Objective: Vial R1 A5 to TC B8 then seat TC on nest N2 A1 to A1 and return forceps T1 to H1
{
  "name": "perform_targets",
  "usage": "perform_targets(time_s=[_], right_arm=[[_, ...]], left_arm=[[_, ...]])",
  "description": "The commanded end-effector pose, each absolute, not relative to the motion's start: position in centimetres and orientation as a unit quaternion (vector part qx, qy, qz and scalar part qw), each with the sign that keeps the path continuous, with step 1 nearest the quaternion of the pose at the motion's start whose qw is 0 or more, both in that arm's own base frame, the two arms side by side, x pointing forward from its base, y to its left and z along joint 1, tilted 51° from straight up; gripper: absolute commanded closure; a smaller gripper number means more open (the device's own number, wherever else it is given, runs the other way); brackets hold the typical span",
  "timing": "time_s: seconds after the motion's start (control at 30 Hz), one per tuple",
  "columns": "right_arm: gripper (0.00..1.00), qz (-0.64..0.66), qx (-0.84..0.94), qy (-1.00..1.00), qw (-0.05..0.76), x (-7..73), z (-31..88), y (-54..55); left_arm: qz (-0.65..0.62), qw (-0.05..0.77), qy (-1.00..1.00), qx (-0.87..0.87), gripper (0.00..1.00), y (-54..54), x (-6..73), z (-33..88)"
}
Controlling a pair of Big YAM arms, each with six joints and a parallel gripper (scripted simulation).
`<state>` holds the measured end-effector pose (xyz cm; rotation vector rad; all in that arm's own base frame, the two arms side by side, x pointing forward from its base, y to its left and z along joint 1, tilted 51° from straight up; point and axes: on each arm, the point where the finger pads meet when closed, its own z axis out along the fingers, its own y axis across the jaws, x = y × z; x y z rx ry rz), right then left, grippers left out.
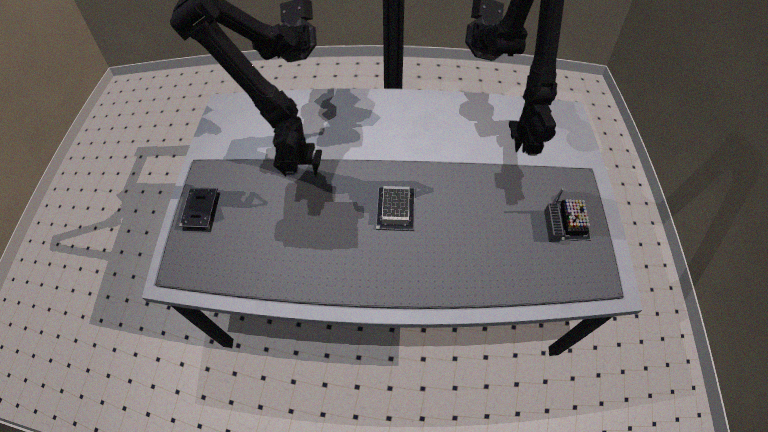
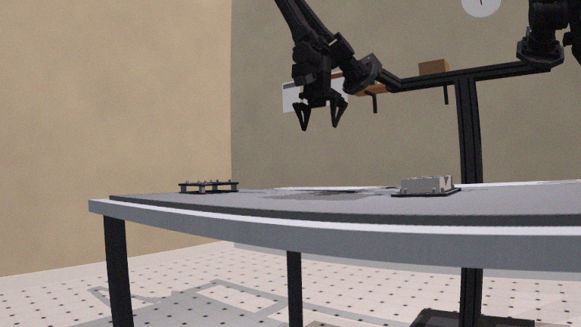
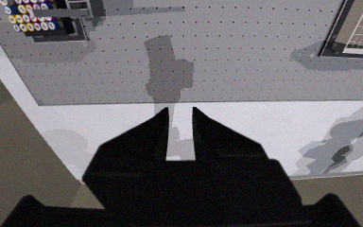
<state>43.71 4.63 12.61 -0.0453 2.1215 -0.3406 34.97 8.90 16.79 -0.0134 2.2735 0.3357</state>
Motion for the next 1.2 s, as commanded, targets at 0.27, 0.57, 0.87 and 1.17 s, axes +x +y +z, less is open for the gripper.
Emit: perform_targets(time_s=[0.27, 0.57, 0.87, 1.17], right_arm=[[0.0, -0.15, -0.019, 0.875, 0.459, 42.4, 14.4, 0.9], [0.0, -0.15, -0.016, 0.883, 0.444, 40.7, 15.2, -2.1], [0.0, -0.149, -0.012, 0.89, 0.431, 39.2, 15.8, -4.3], [0.0, -0.144, -0.001, 0.896, 0.421, 37.5, 18.1, -6.9]], left_arm=[[0.134, 0.416, 0.899, -0.013, 0.77, 9.1, 35.3, 17.6], [0.134, 0.416, 0.899, -0.013, 0.77, 9.1, 35.3, 17.6], [0.134, 0.416, 0.899, -0.013, 0.77, 9.1, 35.3, 17.6], [0.134, 0.416, 0.899, -0.013, 0.77, 9.1, 35.3, 17.6]])
